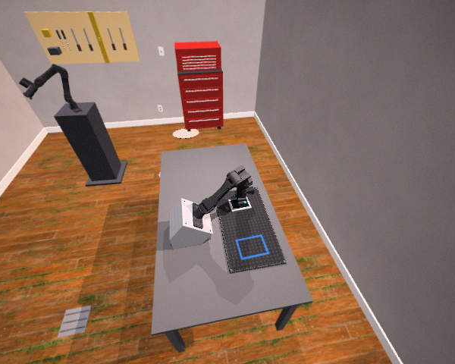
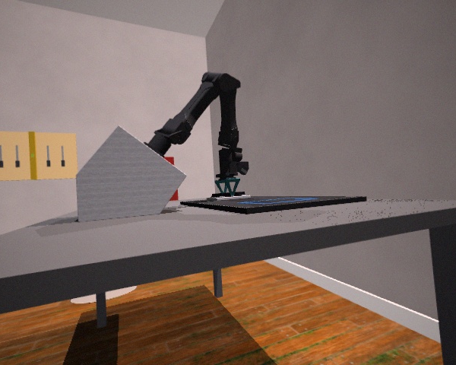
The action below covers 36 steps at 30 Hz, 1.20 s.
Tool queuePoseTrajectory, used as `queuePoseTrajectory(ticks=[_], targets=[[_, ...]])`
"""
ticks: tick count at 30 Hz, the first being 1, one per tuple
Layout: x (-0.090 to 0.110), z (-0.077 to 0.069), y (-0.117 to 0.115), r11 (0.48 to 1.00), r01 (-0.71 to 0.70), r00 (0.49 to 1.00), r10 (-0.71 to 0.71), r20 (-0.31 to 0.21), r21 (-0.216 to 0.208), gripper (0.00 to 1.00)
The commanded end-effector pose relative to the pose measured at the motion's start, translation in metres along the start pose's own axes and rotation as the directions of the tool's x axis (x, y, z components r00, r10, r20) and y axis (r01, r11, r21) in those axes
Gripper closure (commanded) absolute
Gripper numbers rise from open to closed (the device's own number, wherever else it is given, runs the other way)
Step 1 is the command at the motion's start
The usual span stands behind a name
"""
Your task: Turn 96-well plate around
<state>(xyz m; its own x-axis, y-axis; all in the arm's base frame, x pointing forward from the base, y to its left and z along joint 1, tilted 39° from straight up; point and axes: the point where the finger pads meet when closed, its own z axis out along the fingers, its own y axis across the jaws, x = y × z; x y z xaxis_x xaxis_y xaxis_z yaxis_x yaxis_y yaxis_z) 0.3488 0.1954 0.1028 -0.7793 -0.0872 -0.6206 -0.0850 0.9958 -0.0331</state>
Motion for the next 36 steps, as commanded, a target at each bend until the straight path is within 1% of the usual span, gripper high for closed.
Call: queuePoseTrajectory(ticks=[1, 10, 11, 33, 36], targets=[[-0.0029, -0.0023, 0.0014, 1.000, -0.002, 1.000, 0.002, 0.010, -0.006, 1.00], [-0.0028, -0.0009, 0.0014, 1.000, -0.002, 1.000, 0.002, 0.010, -0.006, 1.00], [-0.0028, -0.0009, 0.0014, 1.000, -0.002, 1.000, 0.002, 0.010, -0.006, 0.00], [-0.0028, -0.0009, 0.0014, 1.000, -0.002, 1.000, 0.002, 0.010, -0.006, 0.00], [-0.0027, -0.0089, 0.0013, 1.000, -0.002, 1.000, 0.002, 0.010, -0.007, 0.00]])
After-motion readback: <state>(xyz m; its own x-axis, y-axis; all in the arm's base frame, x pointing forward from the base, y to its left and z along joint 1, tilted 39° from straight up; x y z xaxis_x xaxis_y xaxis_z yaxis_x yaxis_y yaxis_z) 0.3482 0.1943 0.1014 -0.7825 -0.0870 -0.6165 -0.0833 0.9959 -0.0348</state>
